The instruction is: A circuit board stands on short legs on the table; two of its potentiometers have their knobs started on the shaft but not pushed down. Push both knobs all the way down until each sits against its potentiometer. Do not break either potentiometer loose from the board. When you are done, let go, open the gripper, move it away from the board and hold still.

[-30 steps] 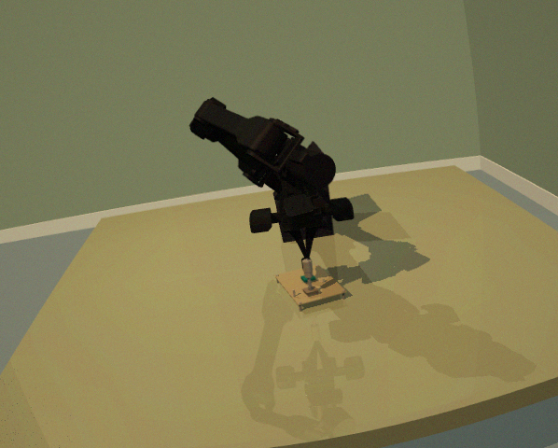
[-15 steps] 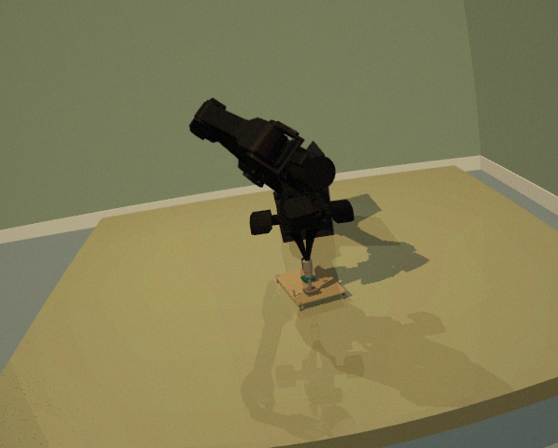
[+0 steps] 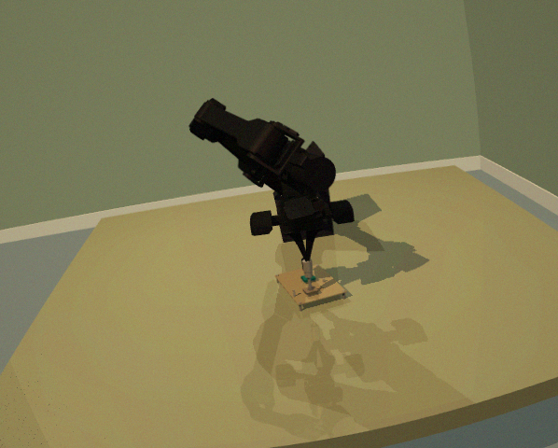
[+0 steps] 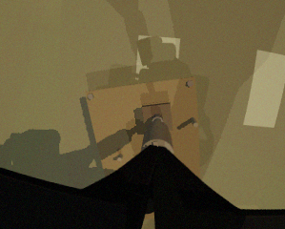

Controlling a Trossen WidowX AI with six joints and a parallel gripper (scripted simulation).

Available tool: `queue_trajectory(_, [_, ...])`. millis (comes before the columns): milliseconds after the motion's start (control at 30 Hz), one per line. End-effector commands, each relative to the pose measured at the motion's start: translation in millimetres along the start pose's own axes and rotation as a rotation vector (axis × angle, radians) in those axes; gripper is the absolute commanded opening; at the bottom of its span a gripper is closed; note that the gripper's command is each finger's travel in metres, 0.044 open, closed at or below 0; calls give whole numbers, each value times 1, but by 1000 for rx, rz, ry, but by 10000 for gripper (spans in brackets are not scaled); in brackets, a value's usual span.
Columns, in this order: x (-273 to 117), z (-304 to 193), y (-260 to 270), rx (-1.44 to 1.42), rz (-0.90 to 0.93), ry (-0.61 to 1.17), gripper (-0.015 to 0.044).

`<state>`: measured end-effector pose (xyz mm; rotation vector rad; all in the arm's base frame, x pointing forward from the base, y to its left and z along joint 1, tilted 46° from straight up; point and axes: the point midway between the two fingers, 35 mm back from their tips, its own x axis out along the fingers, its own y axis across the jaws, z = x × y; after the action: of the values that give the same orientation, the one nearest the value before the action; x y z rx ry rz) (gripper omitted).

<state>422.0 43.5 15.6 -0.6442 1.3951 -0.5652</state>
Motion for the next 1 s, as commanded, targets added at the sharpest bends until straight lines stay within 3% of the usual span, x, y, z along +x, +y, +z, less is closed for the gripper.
queue_trajectory(0, [0, -1, -1, -3, -4, 2, 0])
queue_trajectory(967, [13, -1, -1, -3, -5, 1, 0])
